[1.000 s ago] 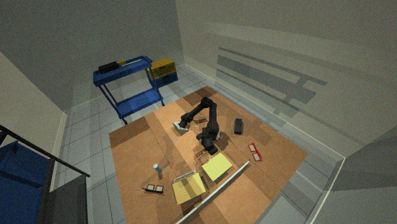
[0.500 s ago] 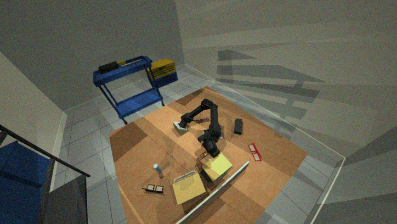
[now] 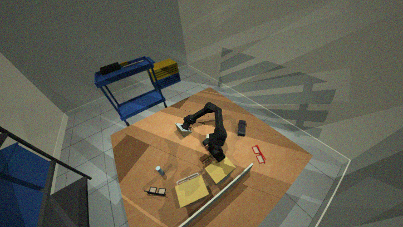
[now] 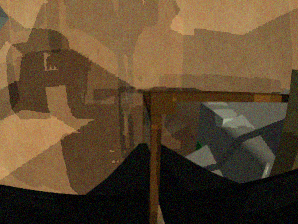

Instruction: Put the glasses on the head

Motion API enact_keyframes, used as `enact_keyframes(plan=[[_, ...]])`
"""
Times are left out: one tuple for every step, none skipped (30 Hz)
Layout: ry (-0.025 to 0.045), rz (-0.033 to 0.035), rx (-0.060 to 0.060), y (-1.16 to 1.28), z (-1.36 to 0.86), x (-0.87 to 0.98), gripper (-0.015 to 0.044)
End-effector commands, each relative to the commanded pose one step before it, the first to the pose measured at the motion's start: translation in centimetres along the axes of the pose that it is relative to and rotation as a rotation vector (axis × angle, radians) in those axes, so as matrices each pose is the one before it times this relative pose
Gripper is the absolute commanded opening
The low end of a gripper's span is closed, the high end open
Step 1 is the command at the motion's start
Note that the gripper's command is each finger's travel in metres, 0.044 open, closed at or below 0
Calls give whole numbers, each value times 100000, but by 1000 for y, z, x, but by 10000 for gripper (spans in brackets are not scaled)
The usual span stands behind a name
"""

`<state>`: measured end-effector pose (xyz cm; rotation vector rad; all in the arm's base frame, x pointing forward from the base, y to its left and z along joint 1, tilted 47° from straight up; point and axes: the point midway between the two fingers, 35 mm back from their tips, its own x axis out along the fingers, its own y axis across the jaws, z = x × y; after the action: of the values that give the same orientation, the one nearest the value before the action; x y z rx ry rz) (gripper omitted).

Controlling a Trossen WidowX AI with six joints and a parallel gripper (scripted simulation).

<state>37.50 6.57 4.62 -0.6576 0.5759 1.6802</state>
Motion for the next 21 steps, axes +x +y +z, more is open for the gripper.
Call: enact_keyframes(plan=[[-506, -270, 561, -659, 54, 27, 0], [0, -5, -5, -140, 2, 7, 0], [0, -5, -5, -140, 2, 5, 0], [0, -5, -5, -140, 2, 4, 0], [0, -5, -5, -139, 2, 3, 0], [0, -5, -5, -139, 2, 2, 0], [0, -5, -5, -139, 2, 2, 0], [0, -4, -4, -123, 2, 2, 0], [0, -4, -5, -132, 2, 2, 0], [0, -4, -4, -107, 1, 2, 0], [0, -3, -4, -105, 1, 2, 0], [0, -3, -3, -78, 1, 1, 0], [0, -2, -2, -58, 1, 1, 0], [0, -2, -2, -47, 1, 0, 0], [0, -1, -1, -39, 1, 0, 0], [0, -2, -2, -51, 1, 0, 0], [0, -1, -1, -34, 1, 0, 0], [0, -1, -1, -25, 0, 0, 0], [0, -1, -1, -21, 0, 0, 0], [0, -1, -1, -19, 0, 1, 0], [0, 0, 0, 3, 0, 5, 0]])
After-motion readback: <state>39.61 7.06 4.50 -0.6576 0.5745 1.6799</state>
